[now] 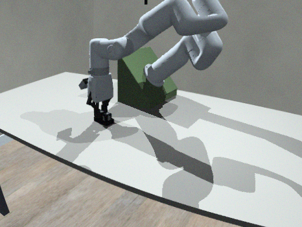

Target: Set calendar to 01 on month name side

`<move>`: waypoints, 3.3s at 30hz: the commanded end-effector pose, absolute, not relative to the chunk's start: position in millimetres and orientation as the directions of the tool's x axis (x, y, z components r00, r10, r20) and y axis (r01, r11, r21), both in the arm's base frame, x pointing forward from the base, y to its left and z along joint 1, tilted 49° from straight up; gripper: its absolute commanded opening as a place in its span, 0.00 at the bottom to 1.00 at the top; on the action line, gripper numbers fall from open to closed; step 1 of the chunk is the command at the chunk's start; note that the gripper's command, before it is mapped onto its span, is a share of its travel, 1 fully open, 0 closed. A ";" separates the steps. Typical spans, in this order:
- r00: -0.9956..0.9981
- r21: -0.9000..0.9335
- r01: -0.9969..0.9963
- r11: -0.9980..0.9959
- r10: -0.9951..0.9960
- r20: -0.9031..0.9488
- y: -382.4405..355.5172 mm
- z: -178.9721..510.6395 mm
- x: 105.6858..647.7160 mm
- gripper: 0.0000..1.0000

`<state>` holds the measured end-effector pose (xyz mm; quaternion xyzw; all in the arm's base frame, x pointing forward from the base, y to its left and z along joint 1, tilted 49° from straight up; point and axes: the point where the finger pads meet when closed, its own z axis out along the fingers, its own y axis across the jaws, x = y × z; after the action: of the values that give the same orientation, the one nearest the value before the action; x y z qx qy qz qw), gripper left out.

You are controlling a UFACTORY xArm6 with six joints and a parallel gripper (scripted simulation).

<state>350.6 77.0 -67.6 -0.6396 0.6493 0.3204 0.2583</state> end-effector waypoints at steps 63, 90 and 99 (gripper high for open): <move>-0.047 0.083 -0.996 -0.023 -0.662 -0.748 91.0 83.7 361.5 0.27; -0.048 0.083 -0.996 -0.022 -0.666 -0.745 113.9 63.7 360.1 0.27; -0.048 0.083 -0.996 -0.022 -0.666 -0.745 145.7 35.8 358.2 0.27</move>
<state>356.1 133.6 46.1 -0.6397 0.6496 0.3208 0.2567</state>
